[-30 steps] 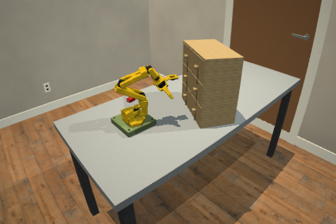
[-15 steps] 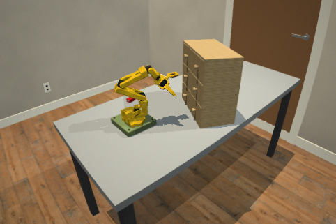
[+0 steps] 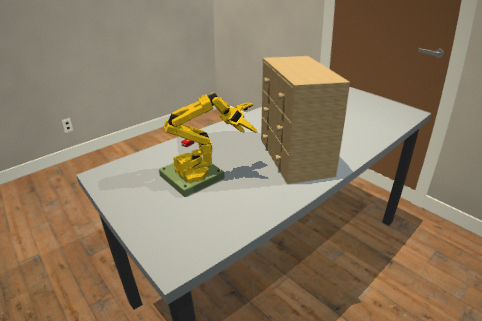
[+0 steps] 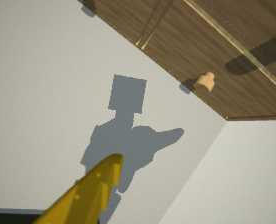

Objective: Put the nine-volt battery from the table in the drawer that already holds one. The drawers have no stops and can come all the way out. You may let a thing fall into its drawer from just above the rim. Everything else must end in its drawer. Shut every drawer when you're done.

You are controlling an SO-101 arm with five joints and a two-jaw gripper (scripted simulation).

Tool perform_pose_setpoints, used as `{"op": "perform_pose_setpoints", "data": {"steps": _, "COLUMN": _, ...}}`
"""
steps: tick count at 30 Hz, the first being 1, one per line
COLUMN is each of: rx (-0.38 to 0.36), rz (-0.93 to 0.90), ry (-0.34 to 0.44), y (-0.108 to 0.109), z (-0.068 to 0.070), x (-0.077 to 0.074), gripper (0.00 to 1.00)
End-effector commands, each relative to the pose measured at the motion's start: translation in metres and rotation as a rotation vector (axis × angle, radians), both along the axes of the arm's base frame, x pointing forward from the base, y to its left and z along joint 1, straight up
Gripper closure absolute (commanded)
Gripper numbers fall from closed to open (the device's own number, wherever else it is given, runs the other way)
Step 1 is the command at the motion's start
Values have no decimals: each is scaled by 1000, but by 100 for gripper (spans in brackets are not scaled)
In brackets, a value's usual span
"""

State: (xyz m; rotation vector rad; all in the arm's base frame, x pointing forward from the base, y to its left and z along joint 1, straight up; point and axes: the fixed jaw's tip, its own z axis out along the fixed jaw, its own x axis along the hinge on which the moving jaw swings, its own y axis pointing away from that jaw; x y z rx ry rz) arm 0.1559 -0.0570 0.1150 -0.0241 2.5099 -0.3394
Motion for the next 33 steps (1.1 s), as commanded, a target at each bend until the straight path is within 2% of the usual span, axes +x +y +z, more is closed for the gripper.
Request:
{"op": "perform_pose_setpoints", "data": {"steps": 1, "rx": -62, "rz": 82, "ry": -8, "y": 1, "z": 4, "x": 2, "gripper": 50}}
{"op": "perform_pose_setpoints", "data": {"steps": 12, "rx": -218, "rz": 299, "ry": 55, "y": 2, "z": 3, "x": 1, "gripper": 50}}
{"op": "perform_pose_setpoints", "data": {"steps": 14, "rx": -218, "rz": 299, "ry": 55, "y": 2, "z": 3, "x": 1, "gripper": 50}}
{"op": "perform_pose_setpoints", "data": {"steps": 29, "rx": -433, "rz": 595, "ry": 139, "y": 2, "z": 2, "x": -1, "gripper": 50}}
{"op": "perform_pose_setpoints", "data": {"steps": 33, "rx": -461, "rz": 634, "ry": 150, "y": 2, "z": 2, "x": -1, "gripper": 50}}
